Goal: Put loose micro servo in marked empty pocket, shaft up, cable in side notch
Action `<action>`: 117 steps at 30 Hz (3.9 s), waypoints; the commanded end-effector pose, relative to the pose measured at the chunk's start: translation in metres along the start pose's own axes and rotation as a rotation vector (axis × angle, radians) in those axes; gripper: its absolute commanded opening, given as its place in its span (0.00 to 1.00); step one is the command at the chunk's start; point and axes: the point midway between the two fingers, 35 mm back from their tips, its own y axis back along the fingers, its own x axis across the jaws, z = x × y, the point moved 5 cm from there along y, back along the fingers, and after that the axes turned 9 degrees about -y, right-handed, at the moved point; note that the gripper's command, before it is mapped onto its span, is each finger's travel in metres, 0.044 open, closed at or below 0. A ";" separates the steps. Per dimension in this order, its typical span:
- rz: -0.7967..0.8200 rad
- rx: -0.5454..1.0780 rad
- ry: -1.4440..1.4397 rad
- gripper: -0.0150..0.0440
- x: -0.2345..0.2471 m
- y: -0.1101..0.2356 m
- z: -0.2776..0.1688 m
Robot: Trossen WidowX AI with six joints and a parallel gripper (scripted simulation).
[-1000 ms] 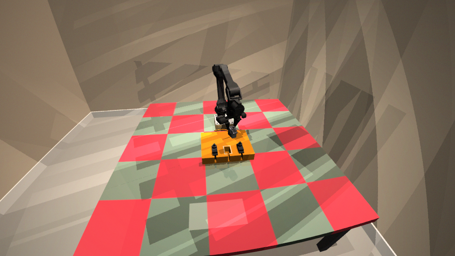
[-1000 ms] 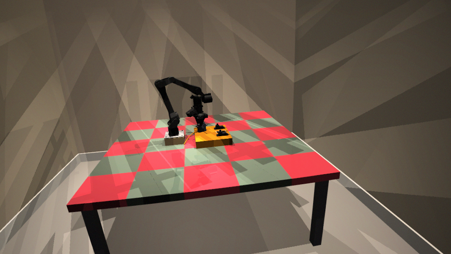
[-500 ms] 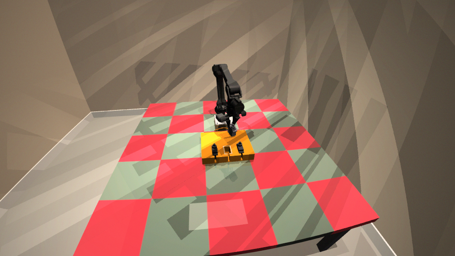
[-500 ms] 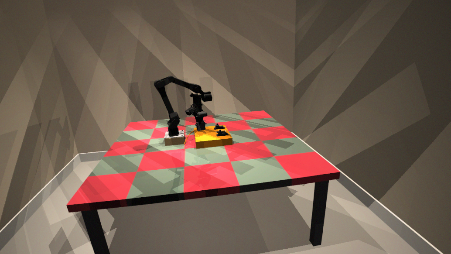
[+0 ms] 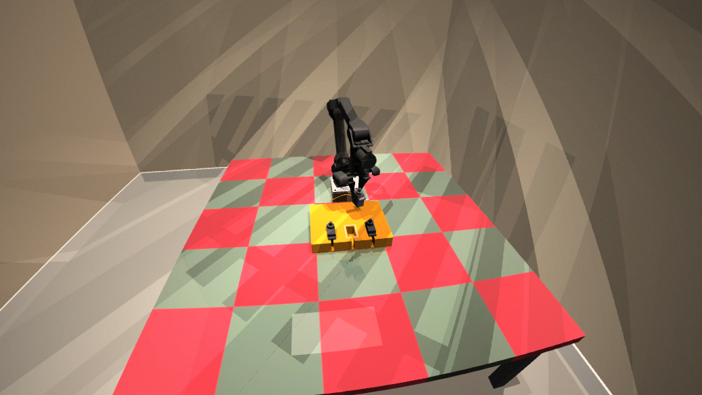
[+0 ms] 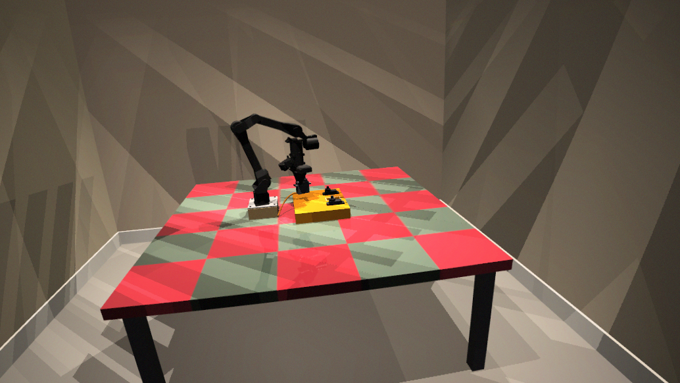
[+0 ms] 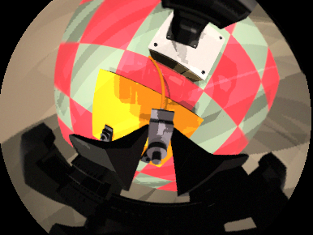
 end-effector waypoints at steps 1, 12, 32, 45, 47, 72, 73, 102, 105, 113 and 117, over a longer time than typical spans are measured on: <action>-0.003 0.005 0.005 0.25 0.000 0.001 -0.008; -0.003 0.008 0.005 0.25 0.001 0.002 -0.051; 0.002 0.008 0.005 0.25 0.049 0.002 -0.047; 0.003 0.008 0.263 0.25 0.052 0.002 -0.047; 0.004 0.008 0.333 0.25 0.052 0.002 -0.047; 0.007 0.006 1.204 0.25 0.051 0.002 -0.047; 0.007 0.006 1.239 0.25 0.051 0.002 -0.047; 0.011 0.002 2.250 0.25 0.051 0.002 -0.047; 0.011 0.001 2.351 0.25 0.051 0.002 -0.047; 0.012 0.000 2.612 0.25 0.051 0.002 -0.047; 0.012 -0.001 2.744 0.25 0.051 0.002 -0.047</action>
